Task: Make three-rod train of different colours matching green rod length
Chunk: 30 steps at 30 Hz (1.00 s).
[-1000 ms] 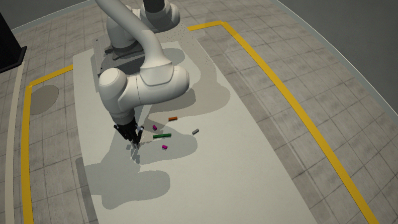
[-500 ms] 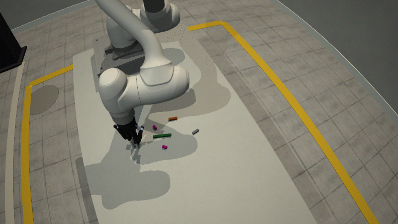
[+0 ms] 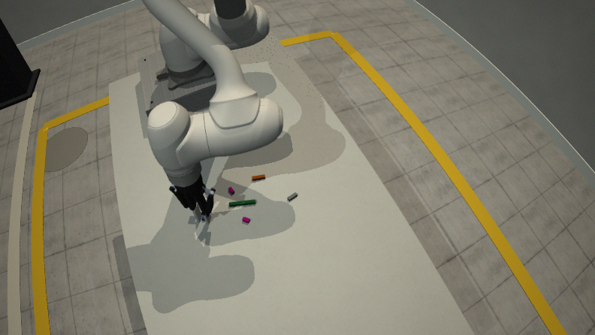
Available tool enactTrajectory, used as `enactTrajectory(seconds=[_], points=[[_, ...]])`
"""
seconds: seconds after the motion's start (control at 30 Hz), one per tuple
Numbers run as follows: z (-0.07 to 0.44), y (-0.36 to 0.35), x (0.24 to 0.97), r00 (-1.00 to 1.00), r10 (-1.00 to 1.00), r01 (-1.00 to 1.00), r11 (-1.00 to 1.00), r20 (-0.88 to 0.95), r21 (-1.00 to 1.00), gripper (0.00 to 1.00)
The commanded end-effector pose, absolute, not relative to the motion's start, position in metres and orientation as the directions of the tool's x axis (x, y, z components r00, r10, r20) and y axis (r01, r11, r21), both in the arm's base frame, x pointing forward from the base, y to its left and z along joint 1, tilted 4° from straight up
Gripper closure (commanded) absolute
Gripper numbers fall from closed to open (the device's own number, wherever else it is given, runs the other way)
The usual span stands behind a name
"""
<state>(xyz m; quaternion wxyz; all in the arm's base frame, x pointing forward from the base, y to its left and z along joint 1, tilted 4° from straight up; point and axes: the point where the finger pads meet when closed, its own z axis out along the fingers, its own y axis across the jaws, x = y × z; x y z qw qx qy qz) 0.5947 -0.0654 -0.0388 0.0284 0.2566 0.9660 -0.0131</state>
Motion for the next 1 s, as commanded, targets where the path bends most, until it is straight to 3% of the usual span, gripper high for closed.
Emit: enactTrajectory(seconds=[0.0,0.97], points=[[-0.038,-0.065,0.595,-0.867,0.495,0.497,0.868,-0.062,-0.011,0.85],[0.050,-0.062,0.590,-0.867,0.495,0.497,0.868,-0.062,-0.011,0.85]])
